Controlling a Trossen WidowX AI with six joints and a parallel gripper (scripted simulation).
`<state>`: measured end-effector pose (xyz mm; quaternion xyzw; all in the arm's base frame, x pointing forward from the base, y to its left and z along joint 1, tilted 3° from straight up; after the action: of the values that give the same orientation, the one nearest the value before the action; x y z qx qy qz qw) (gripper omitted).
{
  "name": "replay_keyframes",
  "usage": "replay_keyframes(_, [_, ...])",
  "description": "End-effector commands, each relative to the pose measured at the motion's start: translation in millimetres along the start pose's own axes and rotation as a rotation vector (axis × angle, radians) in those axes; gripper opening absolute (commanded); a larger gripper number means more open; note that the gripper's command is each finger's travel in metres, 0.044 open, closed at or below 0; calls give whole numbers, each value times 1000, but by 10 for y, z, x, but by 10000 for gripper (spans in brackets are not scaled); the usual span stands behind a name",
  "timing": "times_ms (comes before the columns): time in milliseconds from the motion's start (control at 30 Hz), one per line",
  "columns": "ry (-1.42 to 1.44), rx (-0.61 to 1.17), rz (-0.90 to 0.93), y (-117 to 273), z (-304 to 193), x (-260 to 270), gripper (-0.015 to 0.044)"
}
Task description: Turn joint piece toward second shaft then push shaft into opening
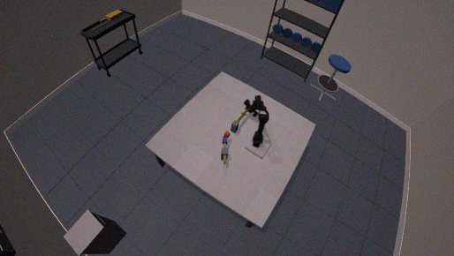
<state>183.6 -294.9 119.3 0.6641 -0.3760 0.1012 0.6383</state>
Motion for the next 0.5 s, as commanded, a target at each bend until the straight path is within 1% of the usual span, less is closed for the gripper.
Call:
replay_keyframes(0, [4, 12, 32, -11, 4, -16, 67])
replay_keyframes(267, [4, 26, 93, -13, 44, -41, 67])
replay_keyframes(467, [1, 18, 79, 1, 47, -31, 67])
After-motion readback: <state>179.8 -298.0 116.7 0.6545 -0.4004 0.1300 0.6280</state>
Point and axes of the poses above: the point midway between the two fingers, 35 mm back from their tips, its own y axis back along the fingers, its own x axis across the jaws, z = x × y, the point moved 5 cm from there along y, back along the fingers, and after that the axes turned 13 degrees about -y, right-handed, at the moved point
